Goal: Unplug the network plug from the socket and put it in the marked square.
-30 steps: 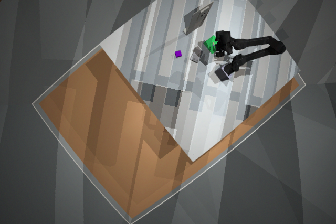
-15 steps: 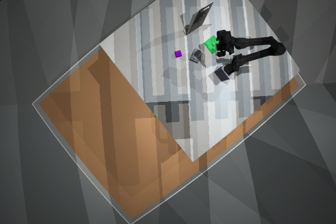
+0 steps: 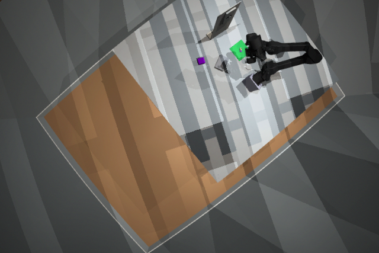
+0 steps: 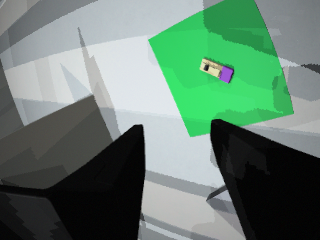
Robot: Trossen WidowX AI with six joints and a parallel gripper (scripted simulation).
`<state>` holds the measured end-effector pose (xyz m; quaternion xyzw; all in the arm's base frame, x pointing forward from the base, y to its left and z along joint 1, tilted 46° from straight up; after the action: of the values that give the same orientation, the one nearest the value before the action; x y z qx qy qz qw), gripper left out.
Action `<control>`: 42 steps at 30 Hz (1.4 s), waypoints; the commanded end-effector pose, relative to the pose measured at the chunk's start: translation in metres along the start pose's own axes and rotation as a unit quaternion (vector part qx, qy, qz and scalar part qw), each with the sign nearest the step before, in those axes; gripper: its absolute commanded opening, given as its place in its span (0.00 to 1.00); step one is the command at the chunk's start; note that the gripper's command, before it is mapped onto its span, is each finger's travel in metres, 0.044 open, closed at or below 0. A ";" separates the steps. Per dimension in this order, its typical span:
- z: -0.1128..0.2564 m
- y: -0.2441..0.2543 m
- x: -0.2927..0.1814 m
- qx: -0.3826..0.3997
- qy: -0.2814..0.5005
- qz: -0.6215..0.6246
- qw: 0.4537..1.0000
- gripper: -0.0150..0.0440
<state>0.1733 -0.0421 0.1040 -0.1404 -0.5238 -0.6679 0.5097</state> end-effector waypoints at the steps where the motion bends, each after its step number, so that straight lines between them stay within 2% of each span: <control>1: 0.004 0.003 0.003 0.006 -0.002 -0.006 1.000 0.52; 15: 0.024 0.018 -0.002 -0.006 0.012 -0.002 1.000 0.52; 42: 0.087 0.057 0.010 0.005 0.000 -0.005 1.000 0.52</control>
<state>0.1852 0.0224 0.1713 -0.1339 -0.5240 -0.6694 0.5093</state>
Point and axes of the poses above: the point midway between the two fingers, 35 mm back from their tips, its own z axis back along the fingers, its own y axis across the jaws, x = y × z, the point moved 6 cm from there along z, back along the fingers, and after that the axes turned 7 degrees about z, right-handed, at the moved point
